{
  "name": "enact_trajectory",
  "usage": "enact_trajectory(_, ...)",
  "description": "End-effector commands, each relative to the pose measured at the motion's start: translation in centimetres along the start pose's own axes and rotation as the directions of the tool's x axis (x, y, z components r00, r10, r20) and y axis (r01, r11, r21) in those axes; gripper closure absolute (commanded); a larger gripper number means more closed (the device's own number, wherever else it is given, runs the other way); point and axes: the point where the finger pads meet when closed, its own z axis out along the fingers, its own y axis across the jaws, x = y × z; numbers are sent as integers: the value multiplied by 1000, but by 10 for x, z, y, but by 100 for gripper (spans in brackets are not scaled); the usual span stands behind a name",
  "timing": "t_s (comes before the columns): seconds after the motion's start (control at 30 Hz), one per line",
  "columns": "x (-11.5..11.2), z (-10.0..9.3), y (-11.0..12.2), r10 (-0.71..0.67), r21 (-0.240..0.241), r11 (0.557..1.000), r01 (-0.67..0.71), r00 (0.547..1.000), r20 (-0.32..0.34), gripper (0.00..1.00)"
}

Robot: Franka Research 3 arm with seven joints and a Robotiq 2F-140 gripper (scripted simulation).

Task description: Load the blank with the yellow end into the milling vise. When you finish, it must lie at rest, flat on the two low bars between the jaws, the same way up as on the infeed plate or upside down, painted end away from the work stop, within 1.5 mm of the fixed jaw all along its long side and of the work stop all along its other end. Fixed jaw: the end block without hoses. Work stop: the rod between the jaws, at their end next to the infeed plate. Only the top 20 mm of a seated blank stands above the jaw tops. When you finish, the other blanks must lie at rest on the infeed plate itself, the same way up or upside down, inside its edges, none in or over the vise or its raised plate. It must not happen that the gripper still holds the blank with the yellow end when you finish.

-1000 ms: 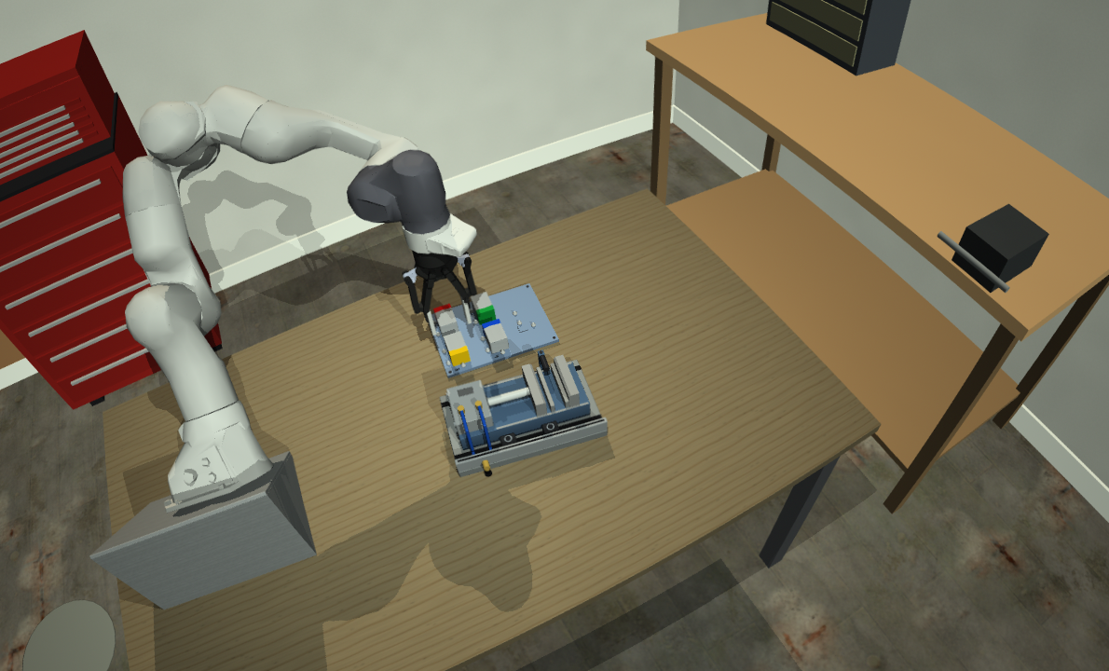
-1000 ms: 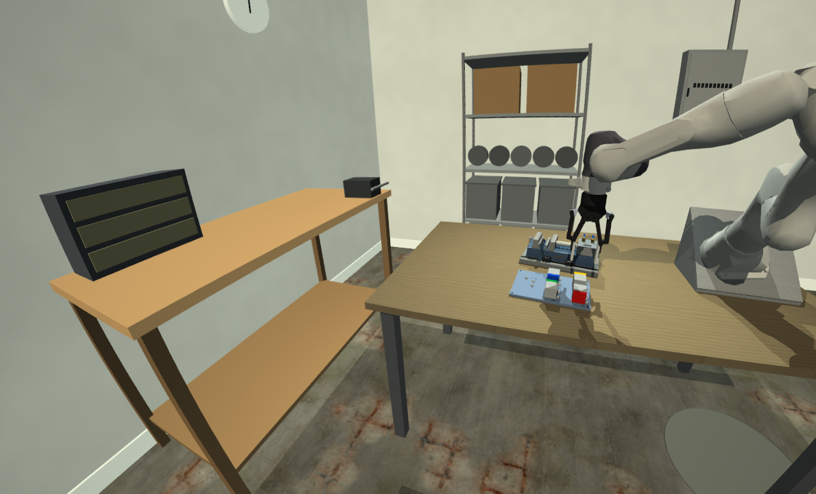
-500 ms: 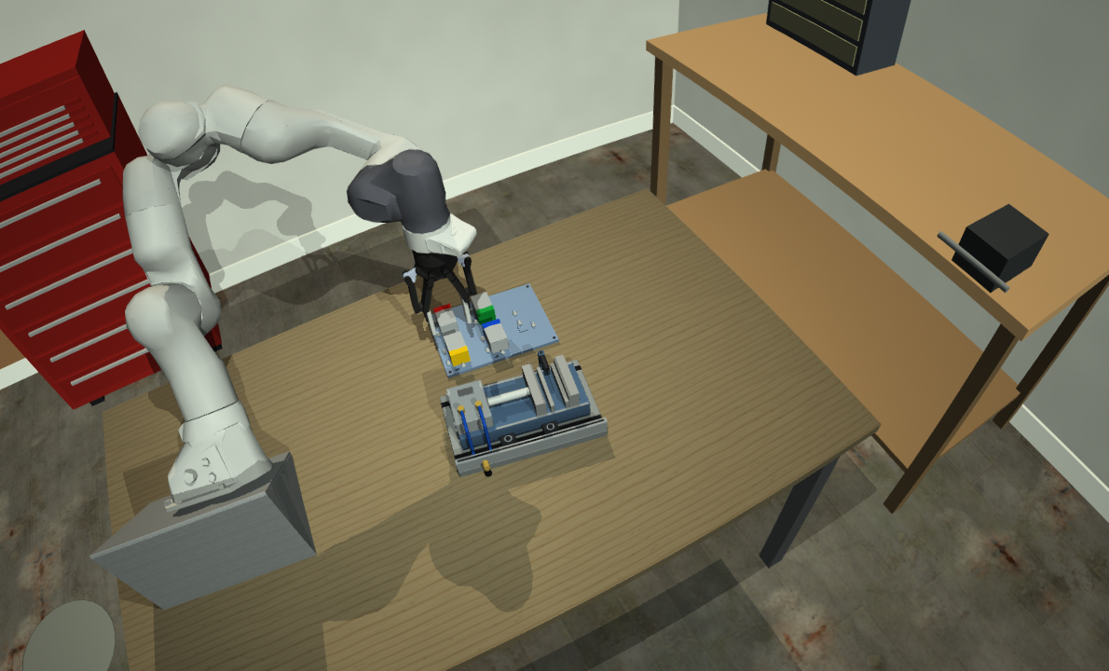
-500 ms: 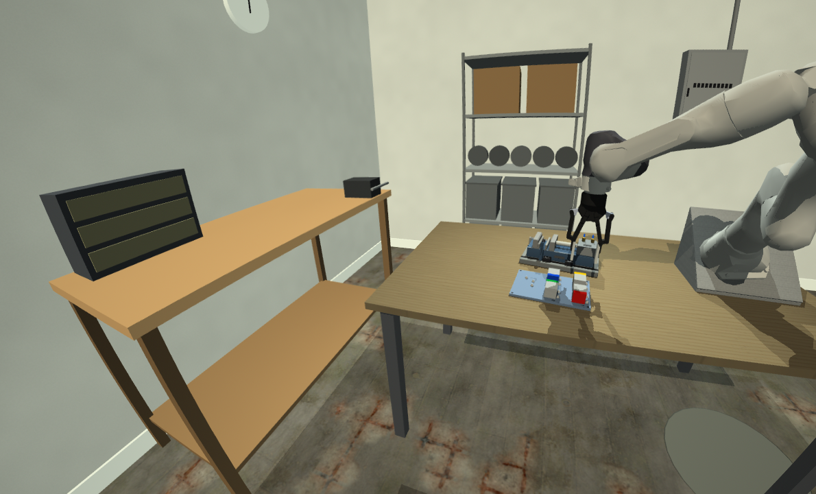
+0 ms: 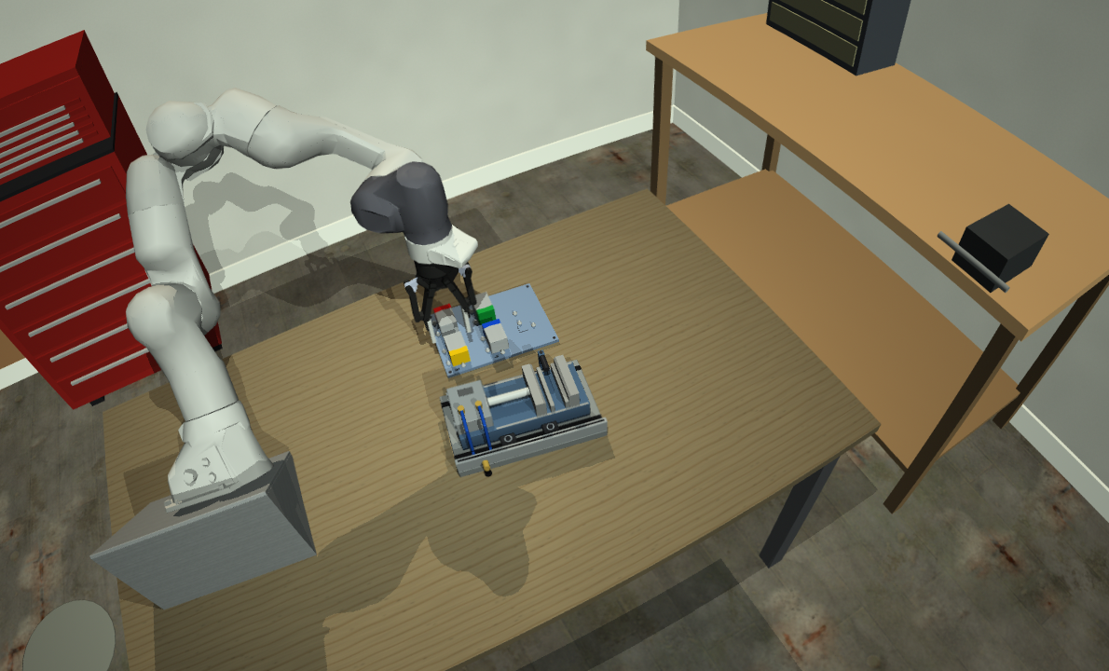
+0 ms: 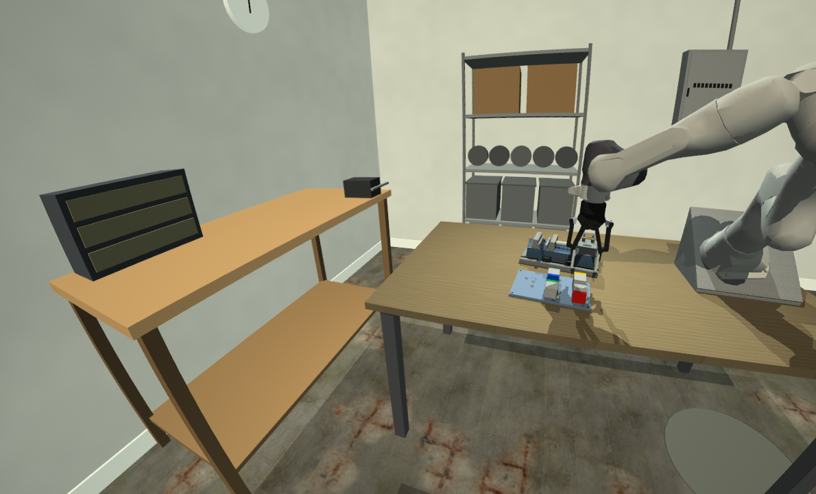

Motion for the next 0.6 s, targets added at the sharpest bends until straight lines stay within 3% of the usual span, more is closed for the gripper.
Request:
enact_trajectory(0.0,2,3,-5,-5,16,1000,5,1000,-4,54)
enact_trajectory(0.27,2,3,-5,-5,16,1000,5,1000,-4,54)
enact_trajectory(0.43,2,47,-6,-5,16,1000,5,1000,-4,54)
enact_trajectory(0.57,2,47,-6,-5,16,1000,5,1000,-4,54)
